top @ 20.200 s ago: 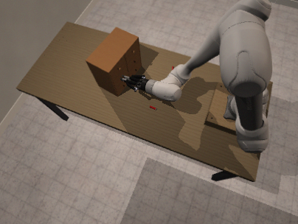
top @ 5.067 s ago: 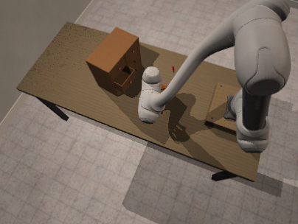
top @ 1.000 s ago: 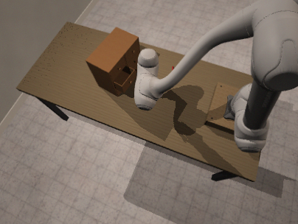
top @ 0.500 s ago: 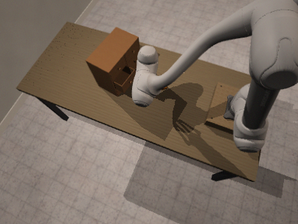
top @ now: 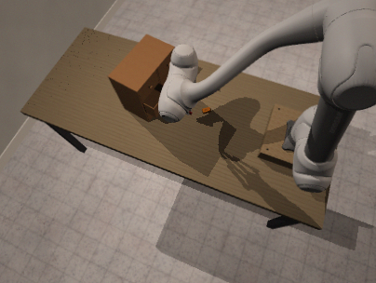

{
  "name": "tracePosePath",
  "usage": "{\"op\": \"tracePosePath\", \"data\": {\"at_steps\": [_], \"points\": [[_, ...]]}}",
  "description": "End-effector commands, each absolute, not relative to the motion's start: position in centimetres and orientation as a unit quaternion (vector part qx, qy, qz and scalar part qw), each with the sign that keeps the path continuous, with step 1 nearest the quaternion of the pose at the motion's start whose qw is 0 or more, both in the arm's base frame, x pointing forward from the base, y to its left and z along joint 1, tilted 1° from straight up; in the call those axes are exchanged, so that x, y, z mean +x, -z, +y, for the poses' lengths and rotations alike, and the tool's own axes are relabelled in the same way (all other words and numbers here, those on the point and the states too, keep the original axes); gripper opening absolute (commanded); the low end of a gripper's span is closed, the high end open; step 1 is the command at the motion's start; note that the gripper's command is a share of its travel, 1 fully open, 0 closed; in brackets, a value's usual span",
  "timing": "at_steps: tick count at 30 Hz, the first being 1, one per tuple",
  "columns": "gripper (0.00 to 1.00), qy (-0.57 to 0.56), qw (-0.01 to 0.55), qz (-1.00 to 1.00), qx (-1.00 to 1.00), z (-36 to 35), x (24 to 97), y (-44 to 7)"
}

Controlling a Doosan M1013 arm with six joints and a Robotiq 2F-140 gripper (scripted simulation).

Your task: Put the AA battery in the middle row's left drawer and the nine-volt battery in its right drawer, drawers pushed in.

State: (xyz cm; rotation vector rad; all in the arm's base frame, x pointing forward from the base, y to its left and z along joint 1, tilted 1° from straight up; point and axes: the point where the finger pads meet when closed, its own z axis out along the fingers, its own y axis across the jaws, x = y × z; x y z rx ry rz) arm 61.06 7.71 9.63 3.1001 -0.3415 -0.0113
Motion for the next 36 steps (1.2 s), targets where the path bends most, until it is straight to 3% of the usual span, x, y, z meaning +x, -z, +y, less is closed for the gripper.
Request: {"op": "tracePosePath", "data": {"at_steps": [1,17,36], "points": [[0.06,0.004,0.011,-0.109,0.994,7.7,61.1,-10.9],[0.06,0.004,0.011,-0.109,0.994,7.8,61.1,-17.5],[0.06,0.002,0.012,-0.109,0.994,7.9,61.1,-18.4]]}}
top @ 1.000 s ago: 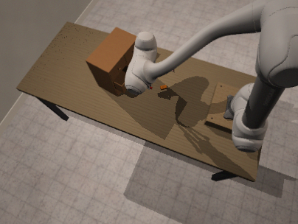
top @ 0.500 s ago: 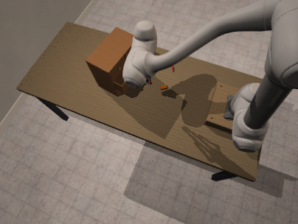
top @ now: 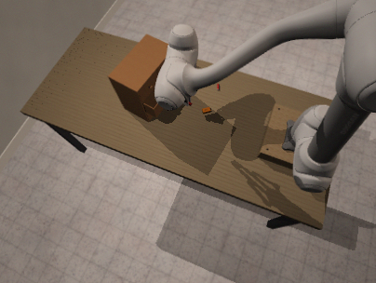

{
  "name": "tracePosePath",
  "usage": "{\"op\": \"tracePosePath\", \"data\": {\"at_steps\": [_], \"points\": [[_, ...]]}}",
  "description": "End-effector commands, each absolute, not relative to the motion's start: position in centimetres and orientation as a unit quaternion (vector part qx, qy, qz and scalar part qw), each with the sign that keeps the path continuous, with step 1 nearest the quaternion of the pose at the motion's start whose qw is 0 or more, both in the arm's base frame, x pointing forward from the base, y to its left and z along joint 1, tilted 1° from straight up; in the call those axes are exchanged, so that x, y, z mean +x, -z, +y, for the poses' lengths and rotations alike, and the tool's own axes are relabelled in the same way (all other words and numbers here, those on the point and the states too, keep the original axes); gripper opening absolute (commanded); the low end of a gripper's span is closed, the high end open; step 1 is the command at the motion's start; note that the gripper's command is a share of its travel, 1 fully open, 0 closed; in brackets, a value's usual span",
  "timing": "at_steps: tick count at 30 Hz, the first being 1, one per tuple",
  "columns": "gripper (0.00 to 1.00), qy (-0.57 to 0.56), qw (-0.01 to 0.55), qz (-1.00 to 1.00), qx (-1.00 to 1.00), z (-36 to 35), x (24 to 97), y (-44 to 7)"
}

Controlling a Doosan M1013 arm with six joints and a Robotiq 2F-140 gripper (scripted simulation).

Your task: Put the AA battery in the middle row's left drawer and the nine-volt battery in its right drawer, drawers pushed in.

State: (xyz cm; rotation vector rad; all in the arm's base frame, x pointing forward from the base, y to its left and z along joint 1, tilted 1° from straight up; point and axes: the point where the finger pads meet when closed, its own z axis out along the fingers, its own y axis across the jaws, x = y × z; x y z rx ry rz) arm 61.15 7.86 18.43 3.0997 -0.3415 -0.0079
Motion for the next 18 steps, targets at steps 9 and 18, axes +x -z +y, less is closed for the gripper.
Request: {"op": "tracePosePath", "data": {"at_steps": [9,18], "points": [[0.06,-0.028,0.015,-0.109,0.994,7.88,61.03,-18.35],[0.06,-0.088,0.021,-0.108,0.99,7.93,60.78,-18.18]]}}
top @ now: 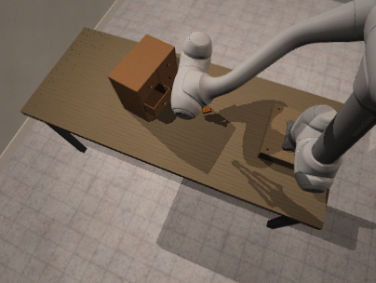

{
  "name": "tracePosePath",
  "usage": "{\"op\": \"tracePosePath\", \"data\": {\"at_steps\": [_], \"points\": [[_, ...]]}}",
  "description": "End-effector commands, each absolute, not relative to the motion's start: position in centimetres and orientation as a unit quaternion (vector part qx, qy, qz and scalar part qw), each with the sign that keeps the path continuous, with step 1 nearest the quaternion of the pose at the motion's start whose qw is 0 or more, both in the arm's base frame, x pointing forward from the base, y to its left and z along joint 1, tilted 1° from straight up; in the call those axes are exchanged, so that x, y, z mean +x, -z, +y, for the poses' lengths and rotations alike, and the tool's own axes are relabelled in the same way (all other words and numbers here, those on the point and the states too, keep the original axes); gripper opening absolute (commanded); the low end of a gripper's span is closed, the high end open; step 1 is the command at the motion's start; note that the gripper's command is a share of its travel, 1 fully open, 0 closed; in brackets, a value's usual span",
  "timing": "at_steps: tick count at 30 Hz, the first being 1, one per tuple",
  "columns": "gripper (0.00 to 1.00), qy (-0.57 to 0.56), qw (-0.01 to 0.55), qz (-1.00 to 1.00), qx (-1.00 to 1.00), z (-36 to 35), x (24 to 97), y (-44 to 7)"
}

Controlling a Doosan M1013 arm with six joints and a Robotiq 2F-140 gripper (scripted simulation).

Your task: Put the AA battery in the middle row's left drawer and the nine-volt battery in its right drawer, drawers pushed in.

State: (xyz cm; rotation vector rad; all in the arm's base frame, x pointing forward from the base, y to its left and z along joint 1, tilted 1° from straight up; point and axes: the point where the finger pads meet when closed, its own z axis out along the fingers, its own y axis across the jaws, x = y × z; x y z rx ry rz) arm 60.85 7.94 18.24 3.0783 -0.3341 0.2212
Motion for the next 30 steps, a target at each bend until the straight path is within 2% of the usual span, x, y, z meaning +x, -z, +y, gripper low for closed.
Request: {"op": "tracePosePath", "data": {"at_steps": [1,14,30], "points": [[0.06,-0.1,0.023,-0.108,0.989,7.9,60.7,-18.1],[0.06,-0.276,0.042,-0.102,0.955,8.1,60.0,-17.6],[0.06,-0.377,0.053,-0.097,0.92,8.2,59.6,-17.3]]}}
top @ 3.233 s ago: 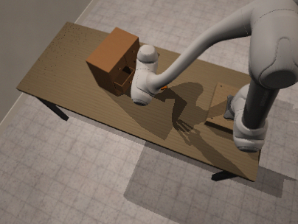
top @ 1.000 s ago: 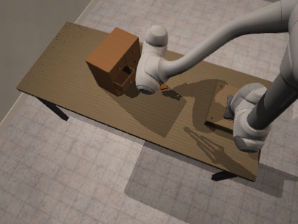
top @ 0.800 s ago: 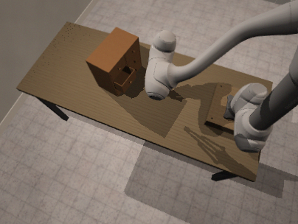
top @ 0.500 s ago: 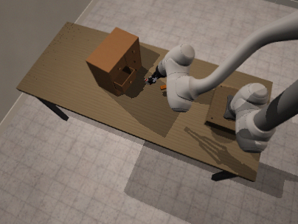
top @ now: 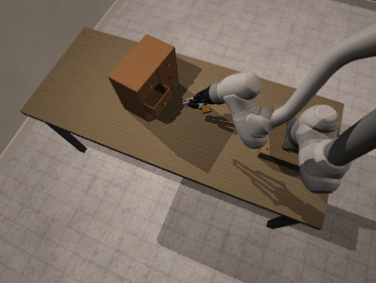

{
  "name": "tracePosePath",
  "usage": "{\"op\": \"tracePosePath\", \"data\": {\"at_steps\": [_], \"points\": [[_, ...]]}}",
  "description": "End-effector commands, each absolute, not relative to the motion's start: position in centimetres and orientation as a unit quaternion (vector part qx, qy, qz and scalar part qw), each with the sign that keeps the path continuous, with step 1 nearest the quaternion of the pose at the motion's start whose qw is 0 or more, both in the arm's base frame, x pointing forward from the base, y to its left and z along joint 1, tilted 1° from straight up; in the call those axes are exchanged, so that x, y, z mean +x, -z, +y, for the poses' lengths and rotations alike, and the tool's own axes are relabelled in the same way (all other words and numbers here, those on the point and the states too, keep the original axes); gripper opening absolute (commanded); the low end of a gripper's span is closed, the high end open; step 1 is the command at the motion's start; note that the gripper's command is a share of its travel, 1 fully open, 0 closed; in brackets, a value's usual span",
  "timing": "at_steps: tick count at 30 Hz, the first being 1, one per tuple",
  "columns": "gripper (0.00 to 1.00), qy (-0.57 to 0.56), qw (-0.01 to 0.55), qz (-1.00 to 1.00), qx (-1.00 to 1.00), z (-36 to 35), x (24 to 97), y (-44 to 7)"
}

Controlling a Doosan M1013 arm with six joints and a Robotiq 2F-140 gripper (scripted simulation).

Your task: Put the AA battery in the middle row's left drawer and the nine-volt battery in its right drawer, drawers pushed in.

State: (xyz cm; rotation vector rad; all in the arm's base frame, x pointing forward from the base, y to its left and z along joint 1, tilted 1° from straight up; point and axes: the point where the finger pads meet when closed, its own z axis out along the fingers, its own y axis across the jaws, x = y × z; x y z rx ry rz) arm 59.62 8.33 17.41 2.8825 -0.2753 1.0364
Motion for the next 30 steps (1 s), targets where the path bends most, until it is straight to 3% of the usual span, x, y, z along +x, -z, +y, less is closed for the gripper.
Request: {"op": "tracePosePath", "data": {"at_steps": [1,30], "points": [[0.06,-0.383,0.054,-0.097,0.917,8.14,59.53,-17.3],[0.06,-0.527,0.068,-0.087,0.843,8.32,58.88,-16.84]]}}
